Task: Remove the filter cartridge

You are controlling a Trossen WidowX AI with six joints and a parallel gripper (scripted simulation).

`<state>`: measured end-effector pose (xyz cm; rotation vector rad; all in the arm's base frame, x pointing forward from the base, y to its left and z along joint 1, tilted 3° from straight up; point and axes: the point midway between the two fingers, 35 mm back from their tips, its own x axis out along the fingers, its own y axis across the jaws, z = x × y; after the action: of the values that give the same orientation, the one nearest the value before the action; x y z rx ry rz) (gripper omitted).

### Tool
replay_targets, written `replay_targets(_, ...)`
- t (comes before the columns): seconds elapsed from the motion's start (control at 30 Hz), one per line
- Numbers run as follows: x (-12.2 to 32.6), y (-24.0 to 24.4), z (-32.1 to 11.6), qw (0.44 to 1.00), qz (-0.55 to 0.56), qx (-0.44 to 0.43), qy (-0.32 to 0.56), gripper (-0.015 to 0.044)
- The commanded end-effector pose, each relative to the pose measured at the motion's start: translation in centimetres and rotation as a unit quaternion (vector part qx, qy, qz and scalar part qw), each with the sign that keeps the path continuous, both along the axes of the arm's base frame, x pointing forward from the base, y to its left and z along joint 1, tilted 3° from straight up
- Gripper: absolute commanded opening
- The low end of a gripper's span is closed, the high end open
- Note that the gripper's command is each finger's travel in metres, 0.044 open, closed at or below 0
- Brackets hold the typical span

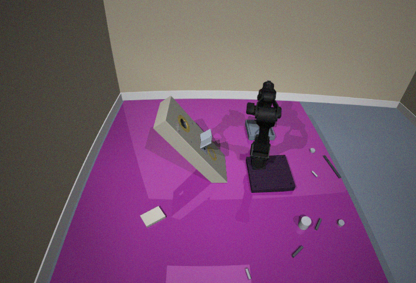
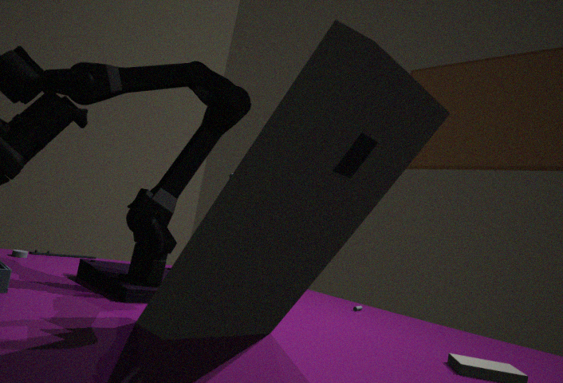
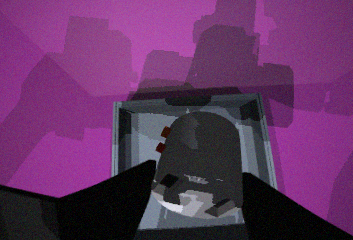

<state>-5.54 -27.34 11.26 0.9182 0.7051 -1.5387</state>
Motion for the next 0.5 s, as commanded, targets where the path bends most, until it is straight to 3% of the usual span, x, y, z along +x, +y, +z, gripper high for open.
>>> replay_targets(0.0, 0.0, 0.0, -2.0, 1.0, -0.003, 0.006, 0.0, 0.0)
replay_targets(0.43, 0.3, 0.4, -6.1, 1.0, -0.003, 0.006, -0.001, 0.0)
replay_targets(0.47, 0.3, 0.4, -5.8, 1.0, -0.001, 0.009, -0.002, 0.0026)
